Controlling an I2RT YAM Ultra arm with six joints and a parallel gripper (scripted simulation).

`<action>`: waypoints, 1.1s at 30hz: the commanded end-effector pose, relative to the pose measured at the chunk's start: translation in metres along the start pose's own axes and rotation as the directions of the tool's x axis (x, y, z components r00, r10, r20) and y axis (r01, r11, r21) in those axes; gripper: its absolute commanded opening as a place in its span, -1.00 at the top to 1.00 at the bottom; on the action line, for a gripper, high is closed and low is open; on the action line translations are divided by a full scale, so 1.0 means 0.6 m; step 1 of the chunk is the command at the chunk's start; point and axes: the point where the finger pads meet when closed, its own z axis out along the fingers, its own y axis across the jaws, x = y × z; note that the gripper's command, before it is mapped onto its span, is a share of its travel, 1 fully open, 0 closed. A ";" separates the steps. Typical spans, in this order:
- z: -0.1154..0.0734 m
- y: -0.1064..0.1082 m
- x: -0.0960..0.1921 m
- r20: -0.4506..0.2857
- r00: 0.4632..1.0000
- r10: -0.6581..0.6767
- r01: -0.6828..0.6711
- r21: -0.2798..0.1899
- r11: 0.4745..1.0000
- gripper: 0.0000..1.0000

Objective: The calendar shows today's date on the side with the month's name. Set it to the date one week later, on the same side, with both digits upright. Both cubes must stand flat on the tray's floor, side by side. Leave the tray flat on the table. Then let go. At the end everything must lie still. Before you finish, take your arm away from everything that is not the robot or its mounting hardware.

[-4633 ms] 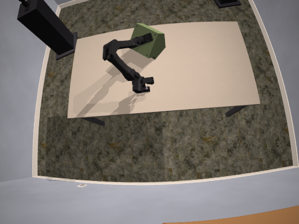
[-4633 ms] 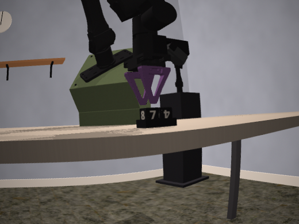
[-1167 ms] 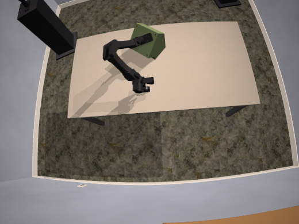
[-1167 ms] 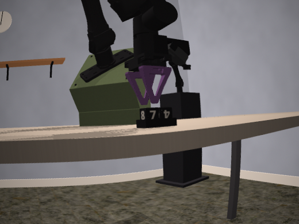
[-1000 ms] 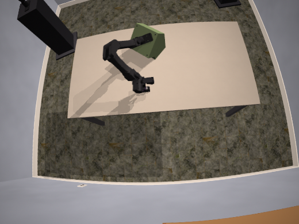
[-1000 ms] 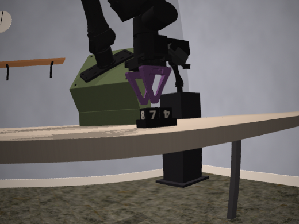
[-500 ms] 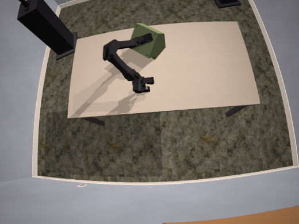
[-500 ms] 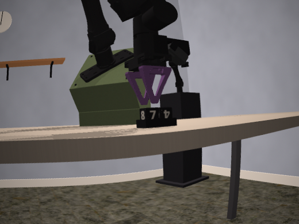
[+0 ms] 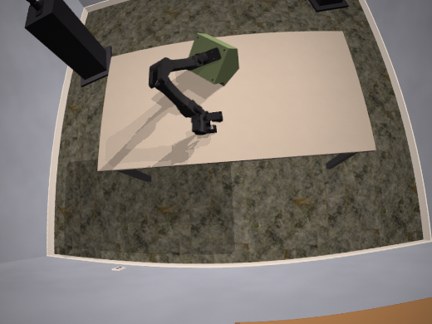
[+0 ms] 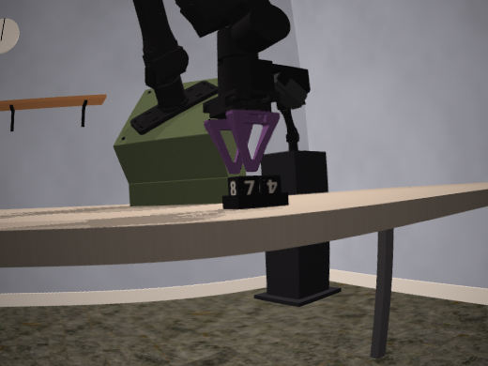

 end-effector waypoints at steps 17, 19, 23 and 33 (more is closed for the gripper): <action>0.033 -0.008 -0.003 0.008 1.000 0.003 -0.003 0.016 1.000 0.11; 0.033 -0.008 -0.003 0.008 1.000 0.003 -0.003 0.016 1.000 0.11; 0.037 -0.008 -0.003 0.008 1.000 0.003 -0.003 0.016 1.000 0.11; 0.037 -0.008 -0.003 0.008 1.000 0.003 -0.003 0.016 1.000 0.11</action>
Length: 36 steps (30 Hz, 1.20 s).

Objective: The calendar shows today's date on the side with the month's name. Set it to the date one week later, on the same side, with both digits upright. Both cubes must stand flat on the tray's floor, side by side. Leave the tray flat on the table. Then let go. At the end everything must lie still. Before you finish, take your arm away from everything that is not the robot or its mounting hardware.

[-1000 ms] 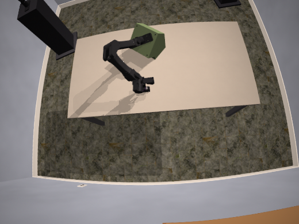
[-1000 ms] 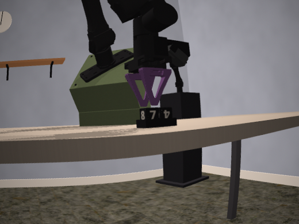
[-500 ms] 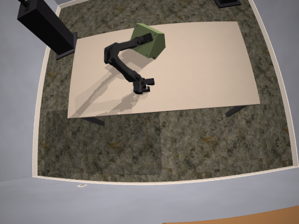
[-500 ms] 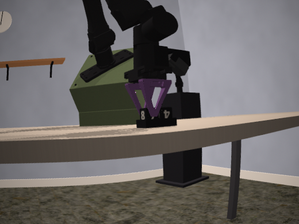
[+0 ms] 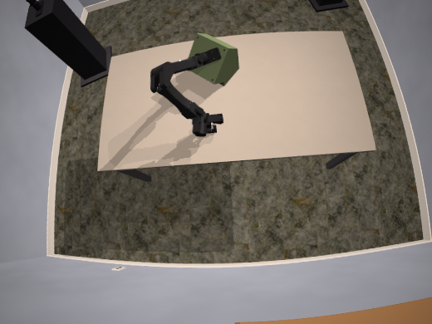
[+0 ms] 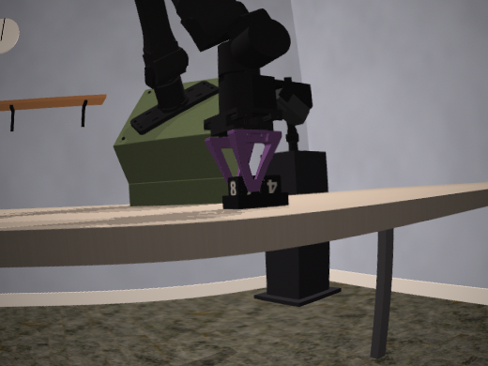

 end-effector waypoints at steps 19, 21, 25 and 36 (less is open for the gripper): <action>-0.003 -0.005 -0.002 0.009 1.000 0.002 -0.002 0.011 1.000 0.11; -0.003 -0.005 -0.002 0.009 1.000 0.002 -0.002 0.011 1.000 0.11; -0.003 -0.005 -0.002 0.009 1.000 0.002 -0.002 0.011 1.000 0.11; -0.003 -0.005 -0.002 0.009 1.000 0.002 -0.002 0.011 1.000 0.49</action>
